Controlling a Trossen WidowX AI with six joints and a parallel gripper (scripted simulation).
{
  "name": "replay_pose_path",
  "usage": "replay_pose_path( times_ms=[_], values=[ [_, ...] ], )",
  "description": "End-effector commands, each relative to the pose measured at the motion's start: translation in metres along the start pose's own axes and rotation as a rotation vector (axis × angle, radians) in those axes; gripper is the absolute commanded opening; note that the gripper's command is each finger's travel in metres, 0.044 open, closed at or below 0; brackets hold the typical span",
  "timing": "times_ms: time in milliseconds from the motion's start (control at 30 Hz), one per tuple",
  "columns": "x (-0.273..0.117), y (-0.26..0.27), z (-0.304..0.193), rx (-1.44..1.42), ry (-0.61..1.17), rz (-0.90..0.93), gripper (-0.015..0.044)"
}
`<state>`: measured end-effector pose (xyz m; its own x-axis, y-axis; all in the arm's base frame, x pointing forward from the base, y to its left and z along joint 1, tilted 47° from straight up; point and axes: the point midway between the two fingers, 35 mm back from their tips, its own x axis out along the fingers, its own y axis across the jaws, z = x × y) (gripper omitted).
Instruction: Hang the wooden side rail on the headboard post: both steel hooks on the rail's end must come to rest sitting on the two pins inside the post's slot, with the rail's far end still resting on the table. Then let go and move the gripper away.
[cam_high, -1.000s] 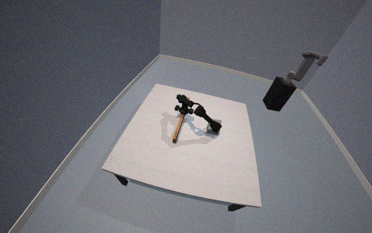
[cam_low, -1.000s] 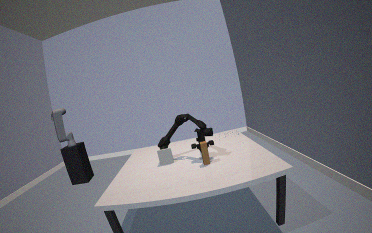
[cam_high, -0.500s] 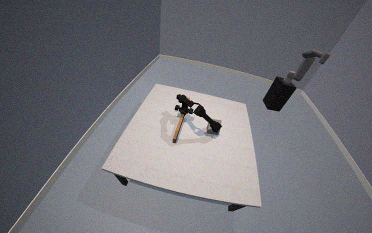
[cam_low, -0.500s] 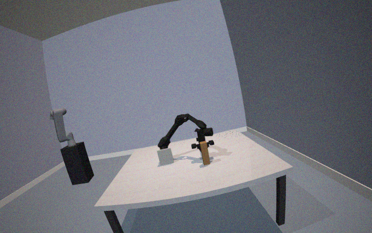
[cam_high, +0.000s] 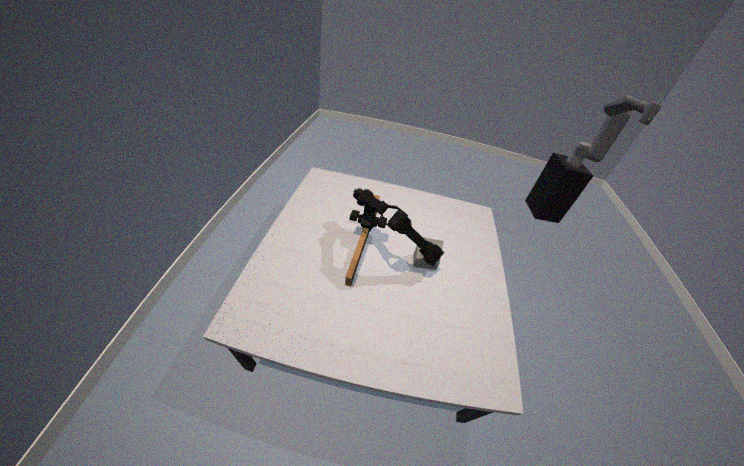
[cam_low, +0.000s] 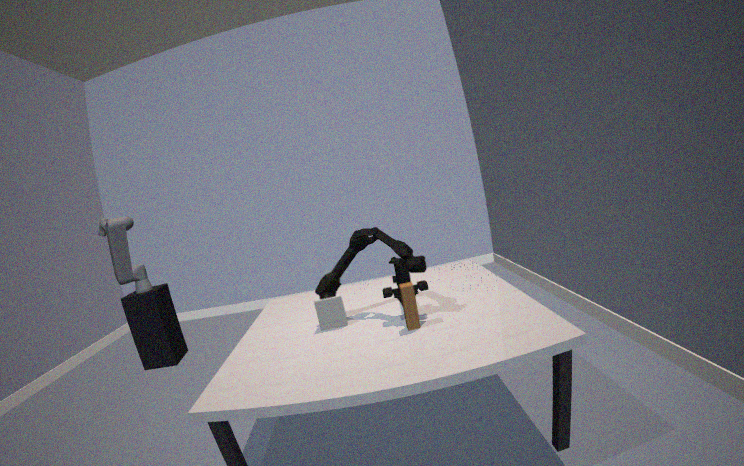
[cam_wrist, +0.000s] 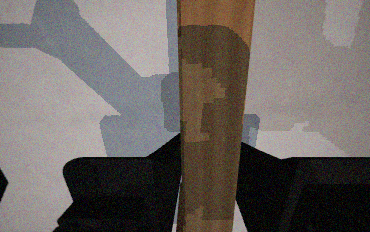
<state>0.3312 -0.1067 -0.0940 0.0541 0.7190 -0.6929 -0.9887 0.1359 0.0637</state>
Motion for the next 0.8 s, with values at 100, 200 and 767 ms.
replay_pose_path(
  times_ms=[100,200,767],
  values=[
    [-0.0031,-0.0007,-0.003,-0.002,0.005,-0.006,0.0],
    [-0.0033,-0.0009,-0.0033,-0.002,0.005,-0.006,0.0],
    [-0.0035,0.0002,-0.0052,-0.002,0.005,-0.006,0.0]
  ],
)
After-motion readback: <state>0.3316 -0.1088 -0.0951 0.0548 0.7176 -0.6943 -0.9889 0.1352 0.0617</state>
